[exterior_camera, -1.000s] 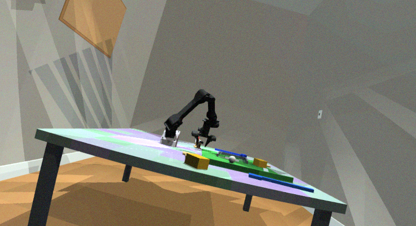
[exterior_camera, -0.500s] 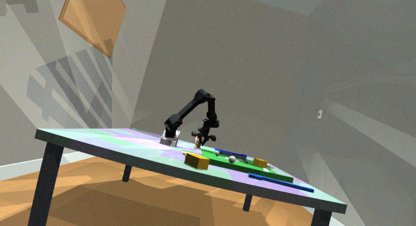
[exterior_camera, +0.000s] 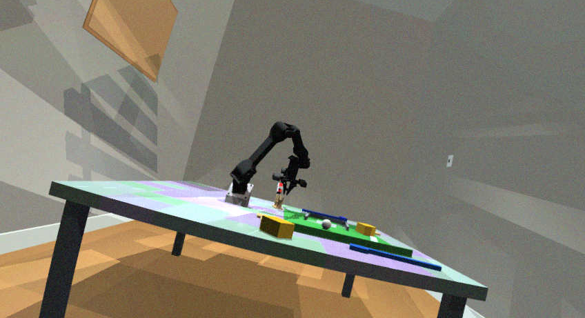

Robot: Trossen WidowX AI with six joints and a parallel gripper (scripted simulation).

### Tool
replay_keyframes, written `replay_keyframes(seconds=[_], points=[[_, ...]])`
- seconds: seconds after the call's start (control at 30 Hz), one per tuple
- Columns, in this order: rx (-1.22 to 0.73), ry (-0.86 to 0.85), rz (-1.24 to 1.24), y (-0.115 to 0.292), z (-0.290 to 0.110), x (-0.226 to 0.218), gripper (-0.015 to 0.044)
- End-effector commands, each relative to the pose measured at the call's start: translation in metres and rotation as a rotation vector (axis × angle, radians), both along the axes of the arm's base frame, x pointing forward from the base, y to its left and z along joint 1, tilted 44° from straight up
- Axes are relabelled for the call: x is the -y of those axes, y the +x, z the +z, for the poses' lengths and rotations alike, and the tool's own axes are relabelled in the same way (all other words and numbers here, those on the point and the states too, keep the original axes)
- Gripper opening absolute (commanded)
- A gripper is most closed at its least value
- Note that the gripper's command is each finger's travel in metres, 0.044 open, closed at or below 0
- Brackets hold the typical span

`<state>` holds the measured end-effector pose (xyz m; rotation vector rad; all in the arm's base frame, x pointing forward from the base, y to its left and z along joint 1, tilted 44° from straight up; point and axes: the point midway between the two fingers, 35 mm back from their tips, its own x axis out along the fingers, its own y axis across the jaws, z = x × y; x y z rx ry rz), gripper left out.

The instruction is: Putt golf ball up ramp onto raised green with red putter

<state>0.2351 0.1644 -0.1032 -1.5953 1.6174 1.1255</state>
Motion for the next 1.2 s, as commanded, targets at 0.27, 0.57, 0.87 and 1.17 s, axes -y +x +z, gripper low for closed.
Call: replay_keyframes(seconds=[0.27,0.57,0.87,1.17], points=[[0.028,0.002,-0.031,0.004,0.028,-0.014,0.0000],[0.184,-0.039,-0.265,0.026,0.075,0.022,0.0000],[0.359,-0.091,-0.511,0.039,0.126,0.063,0.0000],[0.538,-0.146,-0.756,0.040,0.175,0.109,0.0000]])
